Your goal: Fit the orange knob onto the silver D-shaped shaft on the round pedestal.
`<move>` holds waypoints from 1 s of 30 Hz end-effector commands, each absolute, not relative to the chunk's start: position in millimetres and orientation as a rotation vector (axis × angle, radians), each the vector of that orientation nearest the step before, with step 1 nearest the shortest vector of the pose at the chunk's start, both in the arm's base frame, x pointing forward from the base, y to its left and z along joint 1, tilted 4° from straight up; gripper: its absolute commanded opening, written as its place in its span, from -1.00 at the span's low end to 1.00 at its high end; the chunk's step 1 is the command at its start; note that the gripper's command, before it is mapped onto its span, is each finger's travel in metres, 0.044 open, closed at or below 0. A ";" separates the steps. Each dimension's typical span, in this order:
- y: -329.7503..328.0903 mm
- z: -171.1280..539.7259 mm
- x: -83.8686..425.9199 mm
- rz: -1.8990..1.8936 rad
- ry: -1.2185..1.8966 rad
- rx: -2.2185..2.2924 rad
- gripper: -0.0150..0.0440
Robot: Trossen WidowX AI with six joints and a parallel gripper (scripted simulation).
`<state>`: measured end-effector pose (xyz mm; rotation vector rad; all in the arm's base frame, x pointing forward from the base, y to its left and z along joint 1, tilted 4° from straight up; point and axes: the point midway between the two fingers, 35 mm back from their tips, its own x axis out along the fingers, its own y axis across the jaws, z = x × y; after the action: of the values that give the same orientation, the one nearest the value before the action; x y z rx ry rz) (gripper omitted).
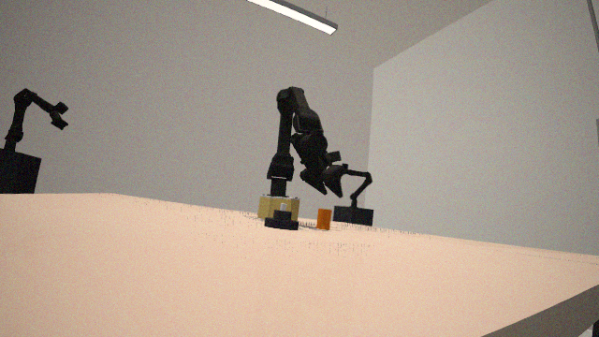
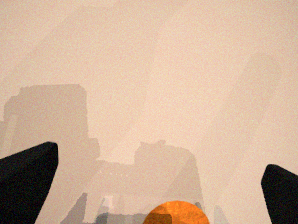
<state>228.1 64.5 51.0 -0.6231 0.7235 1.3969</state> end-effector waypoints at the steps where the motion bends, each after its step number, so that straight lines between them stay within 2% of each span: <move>1: 66.1 54.9 226.8 1.350 0.982 -0.820 1.00; 6: 61.6 77.4 233.1 1.096 1.238 -1.143 1.00; 19: 59.5 82.7 233.4 1.047 1.257 -1.188 1.00; 26: 59.4 81.7 233.5 0.685 1.409 -0.814 1.00; 30: 59.4 81.6 233.5 0.641 1.422 -0.768 1.00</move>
<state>233.5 60.0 82.1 -0.8445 1.3971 0.7206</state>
